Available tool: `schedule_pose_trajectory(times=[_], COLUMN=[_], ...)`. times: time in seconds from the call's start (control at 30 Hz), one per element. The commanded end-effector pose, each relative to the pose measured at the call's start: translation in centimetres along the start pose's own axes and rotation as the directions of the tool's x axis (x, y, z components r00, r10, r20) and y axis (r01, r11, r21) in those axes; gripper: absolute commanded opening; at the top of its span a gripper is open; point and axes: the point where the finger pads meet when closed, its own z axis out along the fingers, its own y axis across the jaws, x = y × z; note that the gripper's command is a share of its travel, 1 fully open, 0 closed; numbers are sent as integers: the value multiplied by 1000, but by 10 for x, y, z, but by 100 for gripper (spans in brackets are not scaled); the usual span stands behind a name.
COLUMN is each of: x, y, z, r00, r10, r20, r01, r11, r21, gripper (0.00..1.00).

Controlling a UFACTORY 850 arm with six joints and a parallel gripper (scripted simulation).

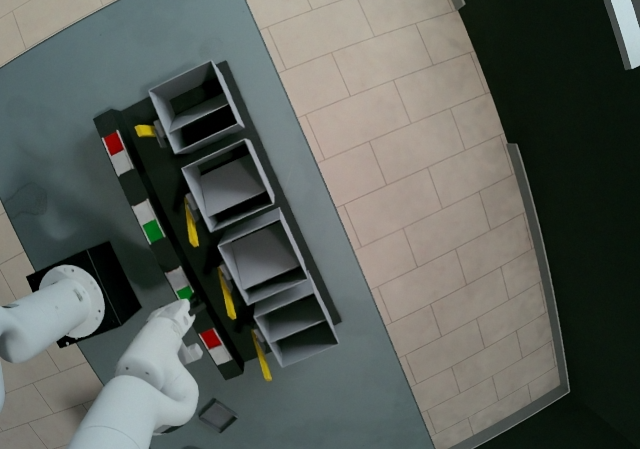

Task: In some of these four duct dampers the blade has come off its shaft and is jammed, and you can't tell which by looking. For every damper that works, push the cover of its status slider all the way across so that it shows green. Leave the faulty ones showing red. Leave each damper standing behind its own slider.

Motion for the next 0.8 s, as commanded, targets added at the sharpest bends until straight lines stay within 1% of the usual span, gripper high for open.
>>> schedule_pose_trajectory(times=[0.0,0.1,0.6,0.77], x=[0,0,0,0], y=[-1,-1,-1,-1], z=[-8,-10,-30,-33], r00=[1000,1000,1000,1000], r10=[0,0,0,0], r20=[4,4,4,4], r01=[0,0,0,0], r11=[1000,1000,1000,1000], r21=[0,0,0,0], gripper=[100,100,100,100])
